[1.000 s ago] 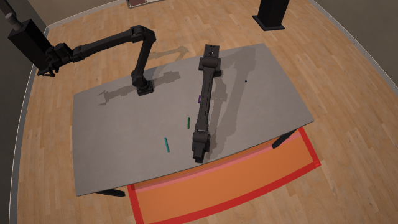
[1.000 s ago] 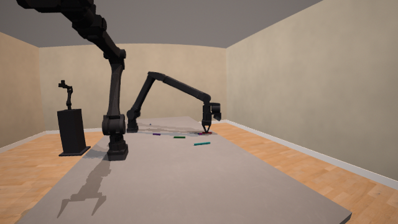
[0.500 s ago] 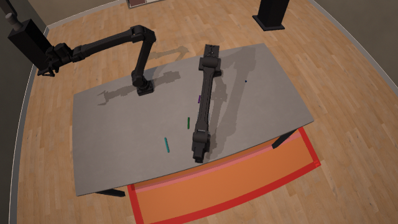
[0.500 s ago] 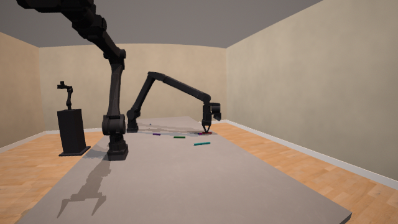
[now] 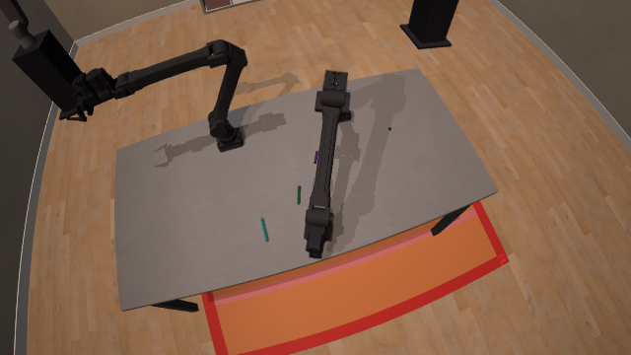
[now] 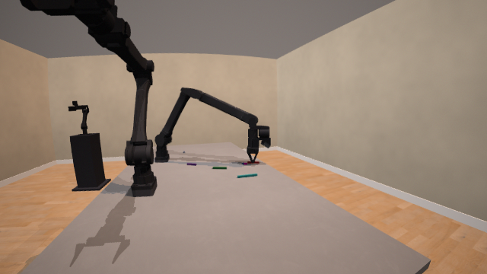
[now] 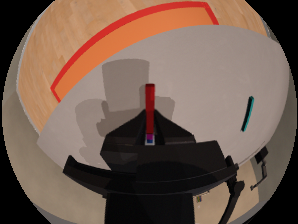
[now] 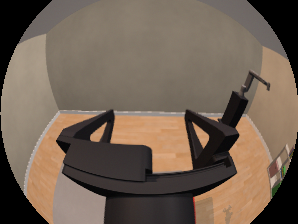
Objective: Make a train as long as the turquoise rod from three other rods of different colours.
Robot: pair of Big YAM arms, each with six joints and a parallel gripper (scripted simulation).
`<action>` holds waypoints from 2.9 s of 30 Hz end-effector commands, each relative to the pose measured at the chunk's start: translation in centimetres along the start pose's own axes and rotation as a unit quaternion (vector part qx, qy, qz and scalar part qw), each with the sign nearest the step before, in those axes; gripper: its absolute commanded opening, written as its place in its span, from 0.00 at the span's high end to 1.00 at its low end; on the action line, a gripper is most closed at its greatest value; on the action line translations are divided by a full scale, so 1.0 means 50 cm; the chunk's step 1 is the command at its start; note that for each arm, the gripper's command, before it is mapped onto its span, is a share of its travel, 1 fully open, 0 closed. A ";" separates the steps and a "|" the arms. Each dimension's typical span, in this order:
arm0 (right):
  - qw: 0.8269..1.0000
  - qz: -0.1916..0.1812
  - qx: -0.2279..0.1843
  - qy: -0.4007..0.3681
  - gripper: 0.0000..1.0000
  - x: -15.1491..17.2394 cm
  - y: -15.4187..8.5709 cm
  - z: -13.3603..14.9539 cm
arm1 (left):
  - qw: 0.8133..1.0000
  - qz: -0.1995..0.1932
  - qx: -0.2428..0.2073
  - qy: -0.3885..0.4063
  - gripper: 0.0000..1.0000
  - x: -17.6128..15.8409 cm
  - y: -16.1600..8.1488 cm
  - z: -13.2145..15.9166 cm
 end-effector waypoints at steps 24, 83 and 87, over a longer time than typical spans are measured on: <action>1.000 0.007 -0.011 0.009 0.00 -0.008 0.011 -0.009 | 1.000 0.005 -0.010 0.006 0.96 0.004 0.001 -0.012; 1.000 0.007 -0.011 0.009 0.00 -0.008 0.011 -0.009 | 1.000 0.009 -0.024 0.006 0.96 0.004 -0.033 -0.008; 1.000 0.007 -0.011 0.009 0.00 -0.008 0.011 -0.009 | 1.000 0.009 -0.025 0.006 0.96 0.003 -0.036 -0.010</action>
Point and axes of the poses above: on each arm, the point where the finger pads meet when closed, its own y axis out along the fingers, its own x axis across the jaws, z = x × y, the point moved 3 cm from there along -y, back along the fingers, and after that the axes turned 15 degrees about -y, right-handed, at the moved point
